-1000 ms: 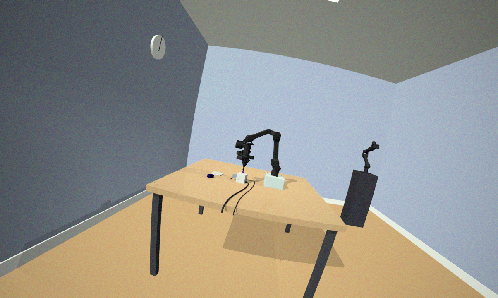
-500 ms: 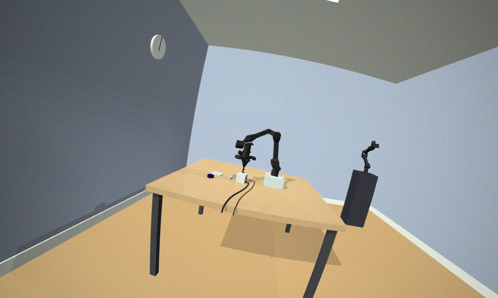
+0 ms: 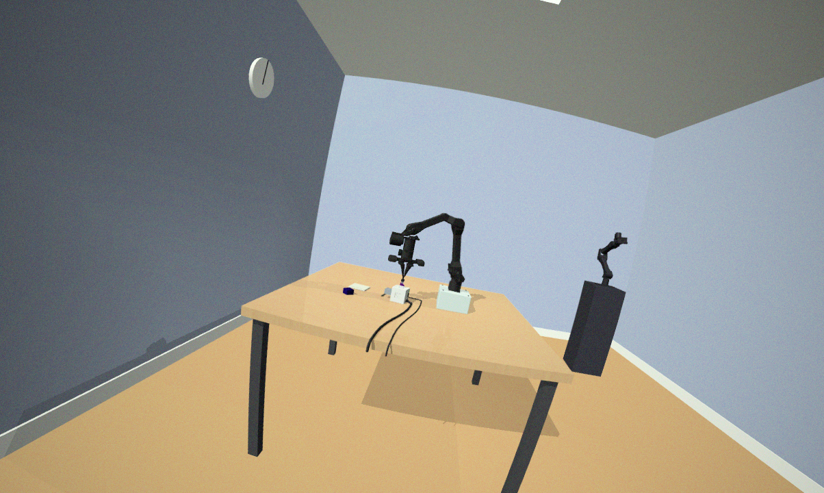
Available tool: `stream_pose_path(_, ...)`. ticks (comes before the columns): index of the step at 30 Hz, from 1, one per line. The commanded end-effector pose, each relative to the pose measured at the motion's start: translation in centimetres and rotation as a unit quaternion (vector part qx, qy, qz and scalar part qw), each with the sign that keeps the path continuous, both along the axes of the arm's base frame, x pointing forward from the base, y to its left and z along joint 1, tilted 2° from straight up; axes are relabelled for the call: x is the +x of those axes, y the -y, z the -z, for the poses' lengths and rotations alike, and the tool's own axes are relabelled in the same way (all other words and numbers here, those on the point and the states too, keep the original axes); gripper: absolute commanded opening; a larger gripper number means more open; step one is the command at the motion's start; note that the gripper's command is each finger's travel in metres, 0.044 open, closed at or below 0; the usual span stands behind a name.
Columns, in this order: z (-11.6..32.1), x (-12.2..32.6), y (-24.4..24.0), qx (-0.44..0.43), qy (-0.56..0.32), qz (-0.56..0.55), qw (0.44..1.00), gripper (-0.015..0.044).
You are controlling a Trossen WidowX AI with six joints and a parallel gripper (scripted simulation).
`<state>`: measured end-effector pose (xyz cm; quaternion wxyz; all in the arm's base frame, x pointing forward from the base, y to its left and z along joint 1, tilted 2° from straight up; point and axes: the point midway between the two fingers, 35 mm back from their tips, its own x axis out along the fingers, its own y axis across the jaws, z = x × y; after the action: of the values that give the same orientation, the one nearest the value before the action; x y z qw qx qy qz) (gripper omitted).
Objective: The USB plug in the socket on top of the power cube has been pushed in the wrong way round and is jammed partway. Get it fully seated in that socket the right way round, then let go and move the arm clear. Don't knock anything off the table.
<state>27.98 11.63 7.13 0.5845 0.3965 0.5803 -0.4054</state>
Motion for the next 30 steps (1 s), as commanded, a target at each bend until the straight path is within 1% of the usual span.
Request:
stream_pose_path(1,0.02,-0.03,0.01,0.000,0.000,0.056,0.998,0.0000)
stream_pose_path(15,0.02,-0.03,0.01,-0.001,0.003,0.229,0.973,0.0000)
stream_pose_path(30,0.03,0.01,0.00,-0.001,0.003,0.228,0.974,0.0000)
